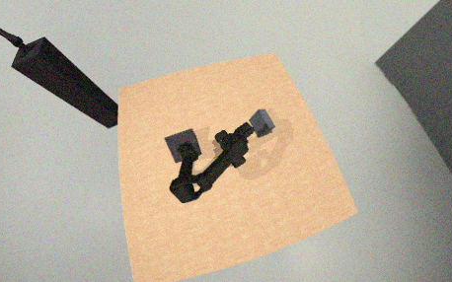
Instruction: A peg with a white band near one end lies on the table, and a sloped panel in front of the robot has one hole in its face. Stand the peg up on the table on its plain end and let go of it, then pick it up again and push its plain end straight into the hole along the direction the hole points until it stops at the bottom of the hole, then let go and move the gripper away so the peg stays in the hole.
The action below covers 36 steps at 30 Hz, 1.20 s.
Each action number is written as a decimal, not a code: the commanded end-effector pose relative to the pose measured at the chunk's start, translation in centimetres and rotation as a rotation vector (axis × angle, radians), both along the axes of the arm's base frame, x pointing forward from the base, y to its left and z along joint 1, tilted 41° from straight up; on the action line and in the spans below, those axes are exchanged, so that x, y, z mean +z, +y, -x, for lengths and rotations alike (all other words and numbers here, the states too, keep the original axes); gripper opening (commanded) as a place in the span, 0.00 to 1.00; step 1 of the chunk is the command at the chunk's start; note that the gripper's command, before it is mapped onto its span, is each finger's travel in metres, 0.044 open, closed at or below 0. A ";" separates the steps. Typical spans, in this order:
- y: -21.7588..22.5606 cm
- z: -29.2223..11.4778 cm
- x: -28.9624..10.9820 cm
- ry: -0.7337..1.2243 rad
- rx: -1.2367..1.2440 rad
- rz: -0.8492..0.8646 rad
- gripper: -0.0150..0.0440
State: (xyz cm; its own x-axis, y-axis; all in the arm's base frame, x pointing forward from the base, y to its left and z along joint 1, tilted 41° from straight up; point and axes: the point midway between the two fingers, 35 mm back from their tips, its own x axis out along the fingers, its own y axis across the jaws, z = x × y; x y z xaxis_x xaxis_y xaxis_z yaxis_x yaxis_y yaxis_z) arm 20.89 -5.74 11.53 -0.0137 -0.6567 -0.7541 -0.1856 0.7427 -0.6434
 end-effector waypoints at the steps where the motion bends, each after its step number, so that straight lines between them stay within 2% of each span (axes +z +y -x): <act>1: 1.2 -0.2 1.3 -0.009 -0.002 -0.005 0.25; 11: 2.7 0.0 3.0 -0.008 -0.001 0.001 0.25; 36: 3.6 -2.0 0.2 -0.132 0.024 -0.038 0.25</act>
State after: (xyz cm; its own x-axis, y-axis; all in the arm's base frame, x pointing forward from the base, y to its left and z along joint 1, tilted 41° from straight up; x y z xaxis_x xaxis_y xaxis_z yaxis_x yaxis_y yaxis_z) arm 22.69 -2.24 12.25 0.0890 -0.6320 -0.7699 -0.1242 0.7598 -0.6381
